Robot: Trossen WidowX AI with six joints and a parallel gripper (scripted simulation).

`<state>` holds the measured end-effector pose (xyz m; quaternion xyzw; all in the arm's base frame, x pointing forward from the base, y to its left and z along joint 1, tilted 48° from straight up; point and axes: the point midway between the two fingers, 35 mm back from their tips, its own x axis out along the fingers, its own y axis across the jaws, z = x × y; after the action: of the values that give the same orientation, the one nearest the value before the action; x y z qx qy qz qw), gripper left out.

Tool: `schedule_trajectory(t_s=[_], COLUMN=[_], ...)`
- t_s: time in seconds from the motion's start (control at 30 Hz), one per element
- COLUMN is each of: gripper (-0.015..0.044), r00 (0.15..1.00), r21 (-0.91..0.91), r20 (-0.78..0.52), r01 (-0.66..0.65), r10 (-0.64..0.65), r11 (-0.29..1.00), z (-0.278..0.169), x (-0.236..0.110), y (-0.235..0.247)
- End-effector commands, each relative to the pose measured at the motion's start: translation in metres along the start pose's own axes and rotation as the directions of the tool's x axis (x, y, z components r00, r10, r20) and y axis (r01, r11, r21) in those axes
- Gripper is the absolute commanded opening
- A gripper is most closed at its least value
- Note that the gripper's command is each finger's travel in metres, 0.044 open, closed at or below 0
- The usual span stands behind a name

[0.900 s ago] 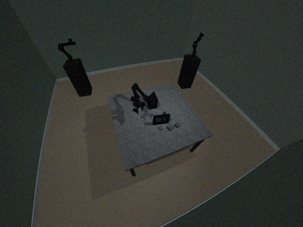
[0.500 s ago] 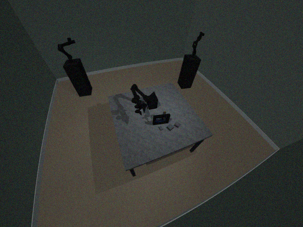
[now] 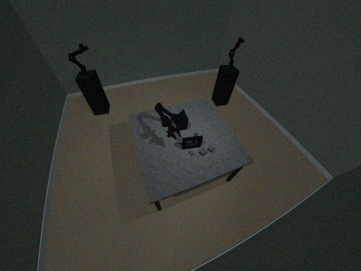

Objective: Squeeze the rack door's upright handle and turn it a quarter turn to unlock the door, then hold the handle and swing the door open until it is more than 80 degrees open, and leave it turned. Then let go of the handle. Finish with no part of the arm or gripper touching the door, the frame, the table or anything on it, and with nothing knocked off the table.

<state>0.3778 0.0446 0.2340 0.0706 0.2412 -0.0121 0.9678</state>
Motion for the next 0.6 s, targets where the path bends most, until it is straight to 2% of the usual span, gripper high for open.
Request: schedule_trajectory(t_s=[0.0, 0.57], gripper=[0.0295, 0.0295], r00=[0.996, 0.898], r21=[0.013, -0.025], r20=[-0.090, -0.416], r01=[0.020, 0.150], r10=[-0.019, -0.147], r11=[1.000, 0.988], z=[-0.014, -0.079], x=[0.014, 0.051], y=[0.009, 0.042])
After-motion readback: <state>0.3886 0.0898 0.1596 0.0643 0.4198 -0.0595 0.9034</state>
